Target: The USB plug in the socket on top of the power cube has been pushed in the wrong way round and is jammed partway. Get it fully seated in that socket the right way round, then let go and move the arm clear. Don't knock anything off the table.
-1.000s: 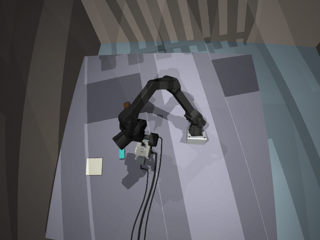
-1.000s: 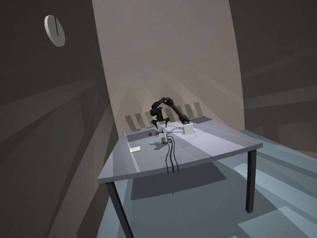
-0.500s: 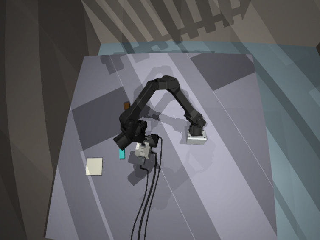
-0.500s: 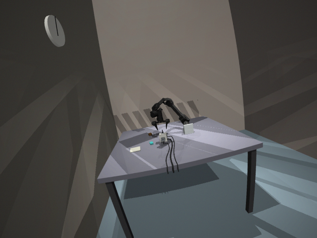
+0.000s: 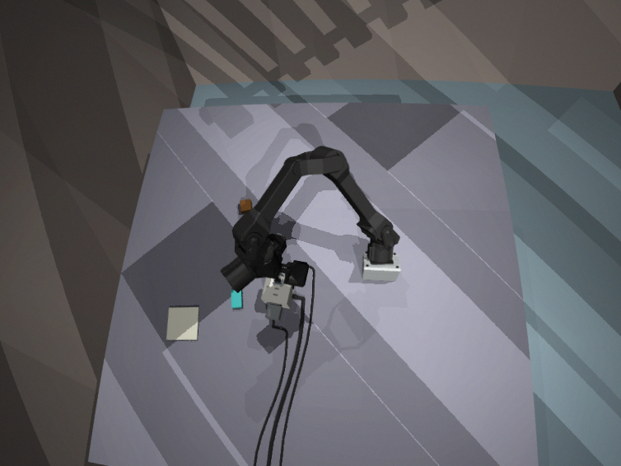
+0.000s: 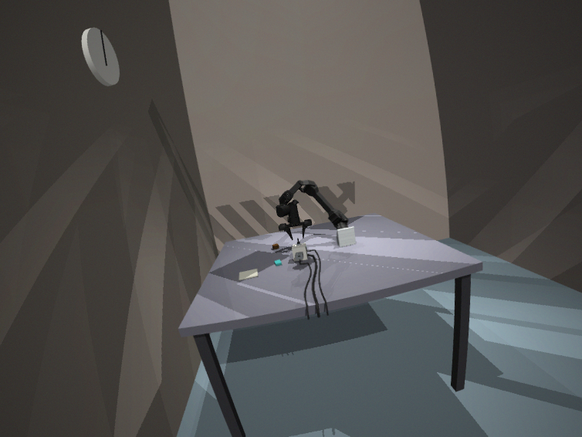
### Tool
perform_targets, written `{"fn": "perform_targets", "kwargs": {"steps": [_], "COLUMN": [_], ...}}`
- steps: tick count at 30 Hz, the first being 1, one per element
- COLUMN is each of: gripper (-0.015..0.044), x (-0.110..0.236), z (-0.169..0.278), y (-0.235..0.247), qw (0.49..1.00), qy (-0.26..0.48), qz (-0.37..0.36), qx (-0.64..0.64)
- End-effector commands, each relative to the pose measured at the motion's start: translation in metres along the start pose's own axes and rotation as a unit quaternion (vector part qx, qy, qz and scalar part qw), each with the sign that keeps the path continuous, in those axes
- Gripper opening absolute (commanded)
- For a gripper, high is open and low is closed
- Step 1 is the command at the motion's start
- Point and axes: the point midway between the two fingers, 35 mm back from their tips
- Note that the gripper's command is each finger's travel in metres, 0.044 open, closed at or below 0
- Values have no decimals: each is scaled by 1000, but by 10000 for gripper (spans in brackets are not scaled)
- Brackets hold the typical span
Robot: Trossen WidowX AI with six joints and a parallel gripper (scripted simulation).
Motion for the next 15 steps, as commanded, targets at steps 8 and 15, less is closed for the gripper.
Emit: {"fn": "perform_targets", "kwargs": {"steps": [8, 15], "gripper": [20, 0], "x": [0, 0], "z": [0, 0], "y": [0, 0], "qw": [1000, 1000], "qy": [0, 0], "qz": [0, 0], "qx": [-1, -1]}}
Point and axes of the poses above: the point midway between the two fingers, 35 mm back from their tips, its own x axis back along the fingers, its own y axis across the jaws, z = x × y, and after that the axes turned 9 degrees about -x, right-handed
